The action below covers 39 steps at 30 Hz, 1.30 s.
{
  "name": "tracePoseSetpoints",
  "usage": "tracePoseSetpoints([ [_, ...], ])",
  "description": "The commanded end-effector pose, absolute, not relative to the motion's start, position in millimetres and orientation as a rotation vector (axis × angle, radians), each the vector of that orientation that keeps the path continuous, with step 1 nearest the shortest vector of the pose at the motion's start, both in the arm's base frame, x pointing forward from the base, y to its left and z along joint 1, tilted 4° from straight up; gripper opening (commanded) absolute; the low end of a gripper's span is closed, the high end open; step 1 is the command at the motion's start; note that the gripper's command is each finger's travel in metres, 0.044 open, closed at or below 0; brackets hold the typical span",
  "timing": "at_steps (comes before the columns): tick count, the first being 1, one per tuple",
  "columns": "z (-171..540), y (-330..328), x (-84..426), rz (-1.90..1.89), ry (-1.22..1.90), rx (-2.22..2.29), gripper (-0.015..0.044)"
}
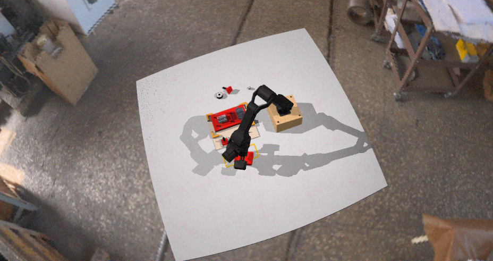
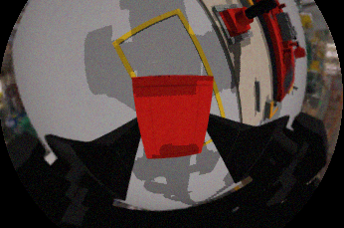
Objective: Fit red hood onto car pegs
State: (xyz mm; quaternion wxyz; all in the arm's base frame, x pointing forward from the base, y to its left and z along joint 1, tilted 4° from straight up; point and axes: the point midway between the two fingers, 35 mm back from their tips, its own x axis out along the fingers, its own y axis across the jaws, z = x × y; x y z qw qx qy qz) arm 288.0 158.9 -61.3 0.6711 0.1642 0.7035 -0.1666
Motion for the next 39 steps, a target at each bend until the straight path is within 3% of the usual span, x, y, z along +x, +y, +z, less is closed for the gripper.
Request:
tracePoseSetpoints([
  [1, -61, 159, 288, -0.374, 1.584, 0.37, 0.0315],
  [4, -61, 159, 288, -0.374, 1.584, 0.37, 0.0295],
  [15, -43, 159, 289, -0.376, 1.585, 0.37, 0.0006],
  [39, 36, 158, 293, -0.375, 1.585, 0.37, 0.0],
])
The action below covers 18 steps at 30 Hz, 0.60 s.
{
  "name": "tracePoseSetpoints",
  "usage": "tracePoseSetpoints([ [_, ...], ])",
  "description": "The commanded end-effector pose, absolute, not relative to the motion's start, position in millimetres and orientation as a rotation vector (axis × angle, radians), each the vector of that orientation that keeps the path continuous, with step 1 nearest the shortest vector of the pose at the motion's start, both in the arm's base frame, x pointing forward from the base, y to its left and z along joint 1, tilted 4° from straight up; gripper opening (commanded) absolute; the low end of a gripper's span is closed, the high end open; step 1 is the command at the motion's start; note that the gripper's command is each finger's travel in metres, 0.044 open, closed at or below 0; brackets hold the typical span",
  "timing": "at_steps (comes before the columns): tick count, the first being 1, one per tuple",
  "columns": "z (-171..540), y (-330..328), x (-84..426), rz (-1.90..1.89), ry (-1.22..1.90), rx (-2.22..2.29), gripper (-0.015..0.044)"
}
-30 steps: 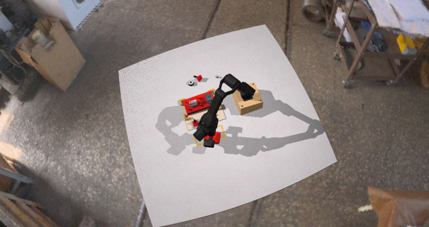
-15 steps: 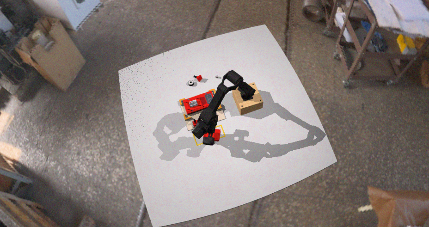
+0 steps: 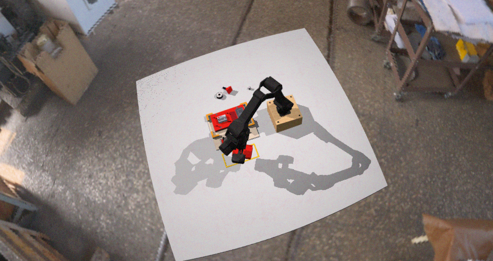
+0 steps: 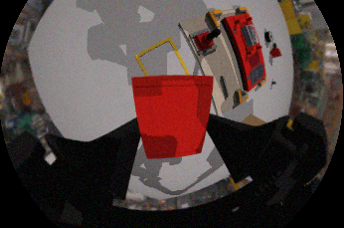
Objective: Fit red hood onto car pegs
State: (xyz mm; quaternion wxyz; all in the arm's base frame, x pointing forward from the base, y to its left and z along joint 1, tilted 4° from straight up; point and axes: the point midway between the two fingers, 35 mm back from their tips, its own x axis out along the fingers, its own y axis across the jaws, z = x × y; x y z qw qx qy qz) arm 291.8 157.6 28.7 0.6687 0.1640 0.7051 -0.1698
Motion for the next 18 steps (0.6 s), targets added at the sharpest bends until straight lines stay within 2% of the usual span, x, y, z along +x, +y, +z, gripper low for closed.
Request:
tracePoseSetpoints([
  [1, 37, 158, 293, -0.375, 1.585, 0.37, 0.0],
  [18, 33, 92, 326, -0.274, 1.596, 0.266, 0.0],
])
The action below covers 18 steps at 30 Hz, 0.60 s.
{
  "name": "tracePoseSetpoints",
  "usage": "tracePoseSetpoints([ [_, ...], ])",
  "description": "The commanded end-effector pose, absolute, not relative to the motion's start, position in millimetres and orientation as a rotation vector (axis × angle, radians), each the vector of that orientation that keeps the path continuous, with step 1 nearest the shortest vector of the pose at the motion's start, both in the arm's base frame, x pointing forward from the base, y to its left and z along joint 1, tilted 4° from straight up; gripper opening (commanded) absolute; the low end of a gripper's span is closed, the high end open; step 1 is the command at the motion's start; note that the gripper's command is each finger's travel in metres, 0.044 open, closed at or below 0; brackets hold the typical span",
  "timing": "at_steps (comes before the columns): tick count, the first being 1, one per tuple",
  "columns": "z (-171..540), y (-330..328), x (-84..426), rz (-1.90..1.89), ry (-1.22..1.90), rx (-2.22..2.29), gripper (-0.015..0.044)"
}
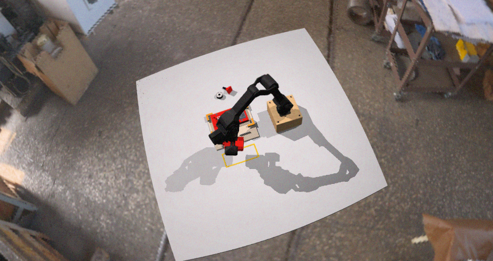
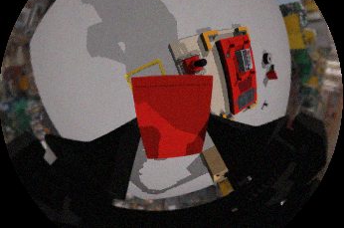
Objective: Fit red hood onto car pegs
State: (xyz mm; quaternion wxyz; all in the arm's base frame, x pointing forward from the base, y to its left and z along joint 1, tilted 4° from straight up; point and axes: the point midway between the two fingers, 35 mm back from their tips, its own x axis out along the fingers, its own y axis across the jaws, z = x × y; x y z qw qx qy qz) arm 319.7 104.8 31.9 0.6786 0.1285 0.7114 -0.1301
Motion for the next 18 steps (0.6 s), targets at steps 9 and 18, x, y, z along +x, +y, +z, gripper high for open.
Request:
tracePoseSetpoints([
  [9, 33, 49, 339, -0.212, 1.599, 0.201, 0.0],
  [18, 34, 3, 346, -0.15, 1.602, 0.136, 0.0],
])
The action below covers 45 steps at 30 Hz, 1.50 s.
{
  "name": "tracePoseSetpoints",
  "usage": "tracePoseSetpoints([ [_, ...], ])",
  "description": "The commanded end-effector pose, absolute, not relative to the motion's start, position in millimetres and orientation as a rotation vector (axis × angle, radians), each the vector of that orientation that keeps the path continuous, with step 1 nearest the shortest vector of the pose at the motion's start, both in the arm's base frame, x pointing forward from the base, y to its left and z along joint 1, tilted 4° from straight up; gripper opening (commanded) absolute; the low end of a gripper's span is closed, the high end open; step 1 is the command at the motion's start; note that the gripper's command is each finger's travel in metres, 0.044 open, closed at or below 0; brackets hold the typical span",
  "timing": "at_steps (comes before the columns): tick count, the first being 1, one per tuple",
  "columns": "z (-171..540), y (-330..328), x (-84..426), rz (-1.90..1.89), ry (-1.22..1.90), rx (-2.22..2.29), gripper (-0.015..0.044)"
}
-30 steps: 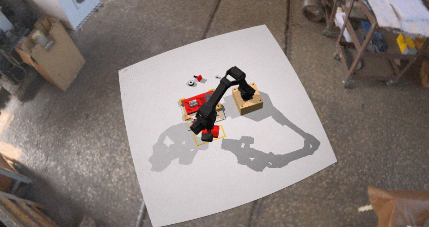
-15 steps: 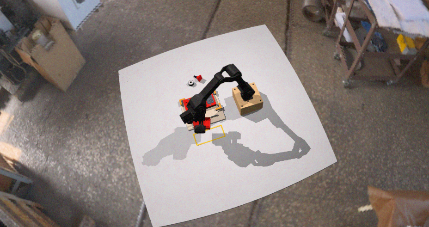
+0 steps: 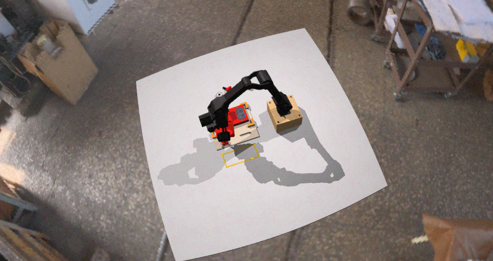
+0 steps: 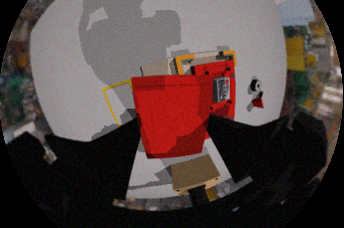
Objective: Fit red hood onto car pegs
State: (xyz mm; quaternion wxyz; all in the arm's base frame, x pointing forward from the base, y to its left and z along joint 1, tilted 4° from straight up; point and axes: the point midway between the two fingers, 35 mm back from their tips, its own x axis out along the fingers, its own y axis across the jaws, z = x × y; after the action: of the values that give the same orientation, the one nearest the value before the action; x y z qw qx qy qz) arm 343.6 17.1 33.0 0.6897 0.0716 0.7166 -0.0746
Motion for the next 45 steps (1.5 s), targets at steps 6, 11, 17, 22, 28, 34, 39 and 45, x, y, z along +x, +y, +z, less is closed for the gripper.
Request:
tracePoseSetpoints([
  [6, 34, -27, 347, -0.11, 1.604, 0.092, 0.0],
  [11, 35, -53, 345, -0.074, 1.606, 0.053, 0.0],
  [17, 35, -83, 341, -0.03, 1.608, 0.007, 0.0],
  [22, 35, -100, 337, -0.005, 1.609, -0.02, 0.0],
  [28, 24, -98, 337, -0.005, 1.609, -0.02, 0.0],
  [34, -10, -104, 335, -0.005, 1.609, -0.02, 0.0],
  [39, -15, -104, 335, -0.005, 1.609, -0.02, 0.0],
  [45, -15, -103, 335, -0.005, 1.609, -0.02, 0.0],
])
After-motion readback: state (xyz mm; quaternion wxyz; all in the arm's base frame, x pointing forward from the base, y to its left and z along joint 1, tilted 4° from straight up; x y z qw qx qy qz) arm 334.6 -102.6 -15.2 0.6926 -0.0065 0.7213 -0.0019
